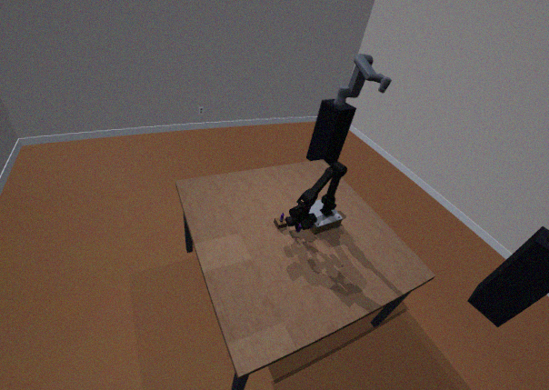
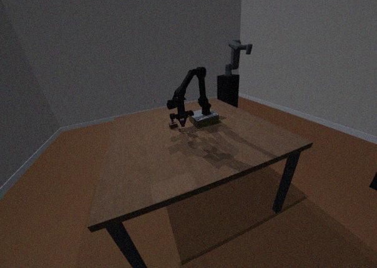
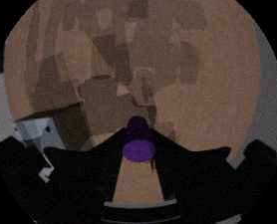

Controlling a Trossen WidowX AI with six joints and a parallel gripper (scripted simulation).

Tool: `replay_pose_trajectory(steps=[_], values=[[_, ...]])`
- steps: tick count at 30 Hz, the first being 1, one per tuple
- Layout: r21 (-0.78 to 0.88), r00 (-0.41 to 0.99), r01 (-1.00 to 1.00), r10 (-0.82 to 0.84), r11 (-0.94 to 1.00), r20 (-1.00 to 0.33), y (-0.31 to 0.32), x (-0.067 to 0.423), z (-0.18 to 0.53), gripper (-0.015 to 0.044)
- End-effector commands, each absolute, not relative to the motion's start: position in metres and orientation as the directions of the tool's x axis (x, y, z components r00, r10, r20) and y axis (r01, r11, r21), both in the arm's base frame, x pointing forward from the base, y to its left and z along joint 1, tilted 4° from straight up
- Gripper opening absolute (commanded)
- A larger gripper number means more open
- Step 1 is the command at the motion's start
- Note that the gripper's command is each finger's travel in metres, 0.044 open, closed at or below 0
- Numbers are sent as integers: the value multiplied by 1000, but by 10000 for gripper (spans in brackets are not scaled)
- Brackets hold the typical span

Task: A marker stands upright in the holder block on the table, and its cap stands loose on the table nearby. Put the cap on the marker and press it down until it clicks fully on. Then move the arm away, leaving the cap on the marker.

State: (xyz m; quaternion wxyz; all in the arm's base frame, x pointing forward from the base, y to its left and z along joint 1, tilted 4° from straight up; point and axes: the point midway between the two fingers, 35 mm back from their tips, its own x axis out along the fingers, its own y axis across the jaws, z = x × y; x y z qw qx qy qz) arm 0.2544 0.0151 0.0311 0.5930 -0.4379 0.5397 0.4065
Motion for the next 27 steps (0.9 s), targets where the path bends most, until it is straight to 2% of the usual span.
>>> replay_pose_trajectory(steps=[1, 27], values=[[-83, 89, -957, 8, 277, -996, 15, 253, 44, 0], [-83, 87, -958, 2, 274, -996, -44, 277, 84, 0]])
